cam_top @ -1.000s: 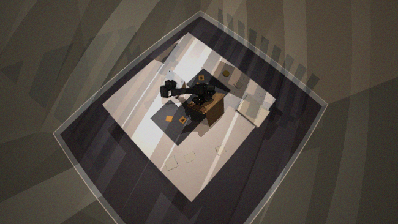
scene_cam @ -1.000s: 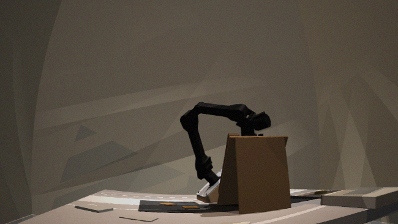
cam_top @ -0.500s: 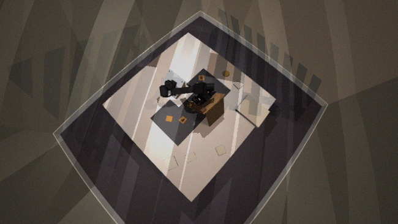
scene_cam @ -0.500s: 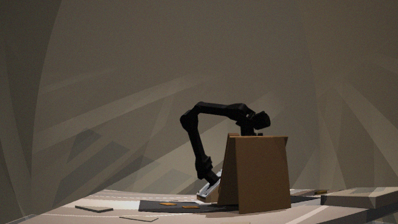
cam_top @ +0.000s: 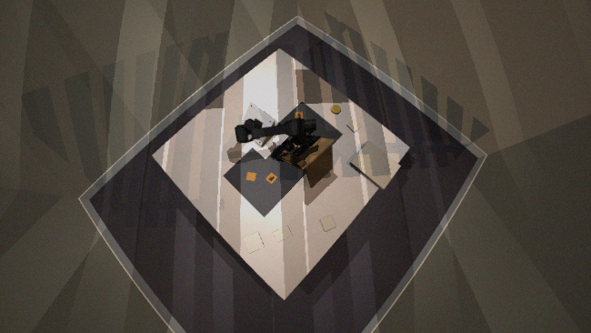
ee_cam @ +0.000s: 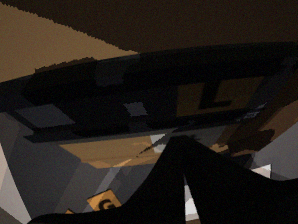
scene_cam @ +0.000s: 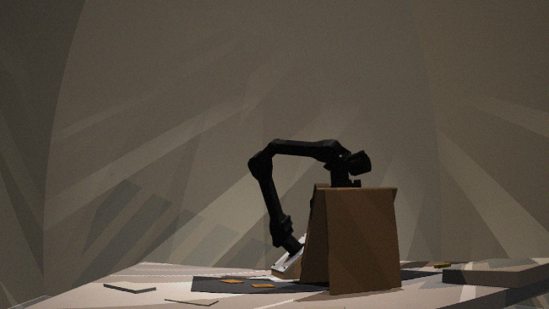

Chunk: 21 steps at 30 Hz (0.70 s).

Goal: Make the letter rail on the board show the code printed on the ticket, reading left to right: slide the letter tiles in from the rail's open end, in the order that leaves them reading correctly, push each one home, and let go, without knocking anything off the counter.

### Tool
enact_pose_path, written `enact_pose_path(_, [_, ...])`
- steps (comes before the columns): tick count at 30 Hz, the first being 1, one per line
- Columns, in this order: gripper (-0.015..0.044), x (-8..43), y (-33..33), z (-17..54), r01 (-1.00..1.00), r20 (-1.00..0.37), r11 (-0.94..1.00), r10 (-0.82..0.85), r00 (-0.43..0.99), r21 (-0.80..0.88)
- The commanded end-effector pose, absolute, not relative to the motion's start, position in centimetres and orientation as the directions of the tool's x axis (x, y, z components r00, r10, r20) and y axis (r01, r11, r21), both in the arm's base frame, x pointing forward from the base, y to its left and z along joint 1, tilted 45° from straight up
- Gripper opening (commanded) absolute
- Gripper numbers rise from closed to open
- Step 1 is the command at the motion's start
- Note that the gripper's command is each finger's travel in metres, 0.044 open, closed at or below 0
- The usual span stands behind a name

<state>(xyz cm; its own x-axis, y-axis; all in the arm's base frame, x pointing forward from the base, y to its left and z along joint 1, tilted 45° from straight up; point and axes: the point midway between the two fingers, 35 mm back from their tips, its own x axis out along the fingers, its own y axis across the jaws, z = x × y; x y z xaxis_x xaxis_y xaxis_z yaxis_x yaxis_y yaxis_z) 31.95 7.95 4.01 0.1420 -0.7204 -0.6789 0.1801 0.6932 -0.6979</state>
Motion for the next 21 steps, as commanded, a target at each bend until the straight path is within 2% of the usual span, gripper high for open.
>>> enact_pose_path(1, [0.0026, 31.9, 8.1, 4.1, 0.164, -0.680, 0.695, -0.719, 0.147, -0.700])
enact_pose_path(3, [0.0079, 31.6, 9.0, 4.7, 0.038, -0.687, 0.703, -0.704, 0.183, -0.710])
enact_pose_path(6, [0.0157, 30.6, 11.3, 6.2, -0.255, -0.701, 0.653, -0.662, 0.265, -0.713])
enact_pose_path(12, [0.0315, 28.1, 15.2, 8.9, -0.714, -0.723, 0.296, -0.553, 0.414, -0.634])
enact_pose_path(17, [0.0440, 25.6, 18.0, 11.0, -0.850, -0.734, -0.167, -0.438, 0.518, -0.500])
enact_pose_path(19, [0.0440, 24.5, 18.9, 11.8, -0.831, -0.737, -0.339, -0.393, 0.550, -0.440])
enact_pose_path(21, [0.0440, 24.2, 19.1, 12.0, -0.816, -0.737, -0.399, -0.376, 0.561, -0.417])
